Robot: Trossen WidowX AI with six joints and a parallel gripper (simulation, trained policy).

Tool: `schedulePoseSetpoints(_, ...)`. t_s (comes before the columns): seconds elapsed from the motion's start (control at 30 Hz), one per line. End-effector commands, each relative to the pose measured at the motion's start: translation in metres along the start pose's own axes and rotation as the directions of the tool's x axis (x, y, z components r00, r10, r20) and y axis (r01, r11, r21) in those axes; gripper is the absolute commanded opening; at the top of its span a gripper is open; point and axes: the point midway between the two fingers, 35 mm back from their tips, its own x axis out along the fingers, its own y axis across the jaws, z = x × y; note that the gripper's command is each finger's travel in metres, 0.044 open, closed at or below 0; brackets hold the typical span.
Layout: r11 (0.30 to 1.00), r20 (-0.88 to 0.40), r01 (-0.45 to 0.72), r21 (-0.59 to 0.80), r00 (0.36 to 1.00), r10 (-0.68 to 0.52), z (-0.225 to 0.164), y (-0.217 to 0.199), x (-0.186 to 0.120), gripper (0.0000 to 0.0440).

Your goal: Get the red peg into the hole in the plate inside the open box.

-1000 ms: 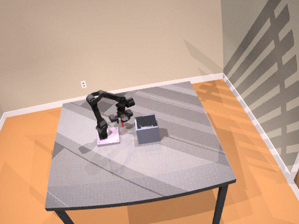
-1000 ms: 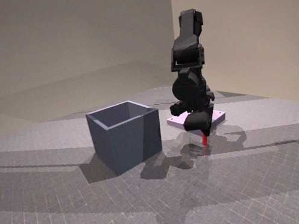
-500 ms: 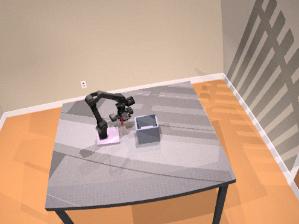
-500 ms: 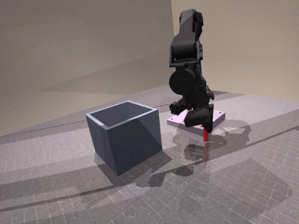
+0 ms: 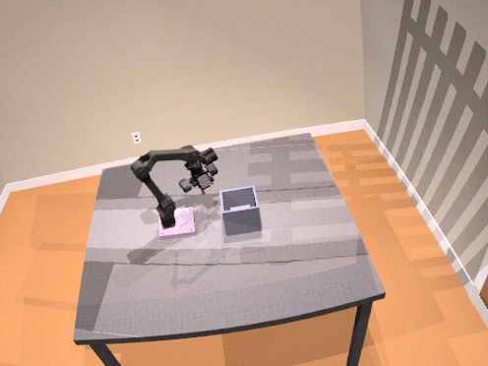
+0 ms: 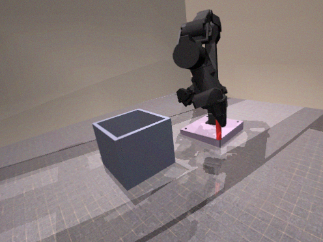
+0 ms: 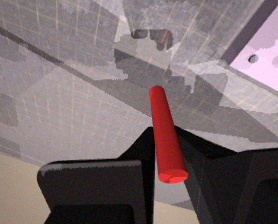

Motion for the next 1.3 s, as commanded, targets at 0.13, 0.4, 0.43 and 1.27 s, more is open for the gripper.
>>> schedulePoseSetpoints(0.13,0.995,0.032,-0.089,-0.052,0.995,0.091,0.002,0.011,-0.038,0.0000)
schedulePoseSetpoints(0.4,0.983,0.111,-0.165,-0.074,0.979,0.173,0.016,0.019,-0.080,0.0000)
schedulePoseSetpoints(0.43,0.983,0.122,-0.170,-0.074,0.976,0.178,0.019,0.020,-0.084,0.0000)
schedulePoseSetpoints(1.27,0.990,0.288,-0.135,0.034,0.950,0.119,0.098,0.023,-0.127,0.0000)
